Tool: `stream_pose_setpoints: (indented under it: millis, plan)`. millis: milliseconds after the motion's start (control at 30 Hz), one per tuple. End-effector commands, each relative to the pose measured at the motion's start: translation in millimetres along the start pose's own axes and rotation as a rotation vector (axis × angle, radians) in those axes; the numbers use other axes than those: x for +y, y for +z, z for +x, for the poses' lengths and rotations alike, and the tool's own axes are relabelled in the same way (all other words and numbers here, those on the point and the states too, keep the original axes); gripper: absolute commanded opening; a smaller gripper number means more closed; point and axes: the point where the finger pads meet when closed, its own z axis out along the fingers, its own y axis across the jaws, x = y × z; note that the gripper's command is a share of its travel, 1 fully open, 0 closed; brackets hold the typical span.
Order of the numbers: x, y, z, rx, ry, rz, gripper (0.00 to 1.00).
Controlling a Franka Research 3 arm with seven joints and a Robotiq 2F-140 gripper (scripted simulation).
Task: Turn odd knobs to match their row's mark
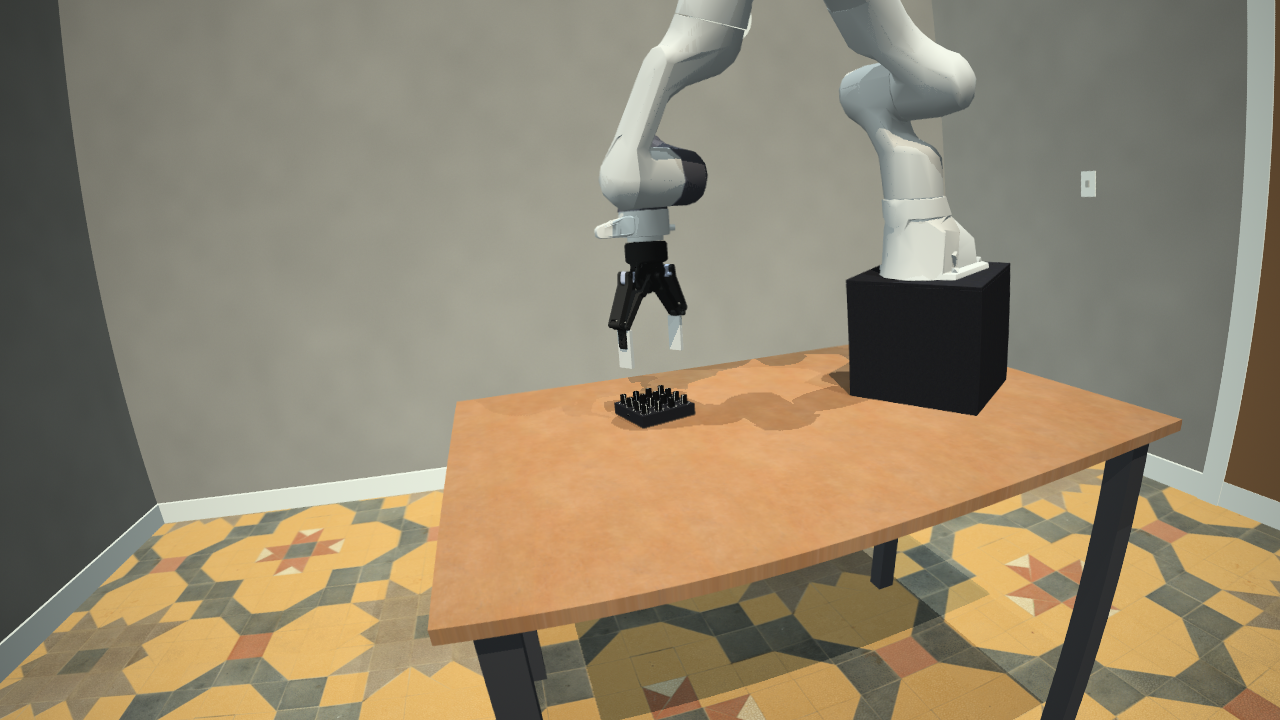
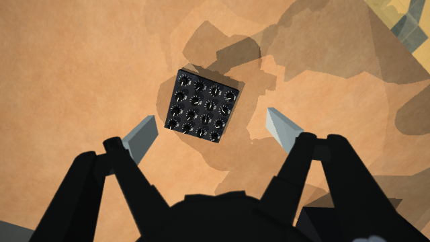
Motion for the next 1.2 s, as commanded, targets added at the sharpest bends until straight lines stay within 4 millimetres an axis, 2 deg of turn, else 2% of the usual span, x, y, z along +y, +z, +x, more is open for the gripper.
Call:
stream_pose_setpoints:
  millis: [0, 767, 800, 1167]
  plan:
    - [-4, 0, -1, -0.018, 0.155, -0.015, 1.0]
    - [-26, -9, 8, -0.008, 0.435, -0.01, 1.0]
    - [-26, -9, 8, -0.008, 0.435, -0.01, 0.12]
    - [-26, -9, 8, -0.008, 0.435, -0.01, 0.12]
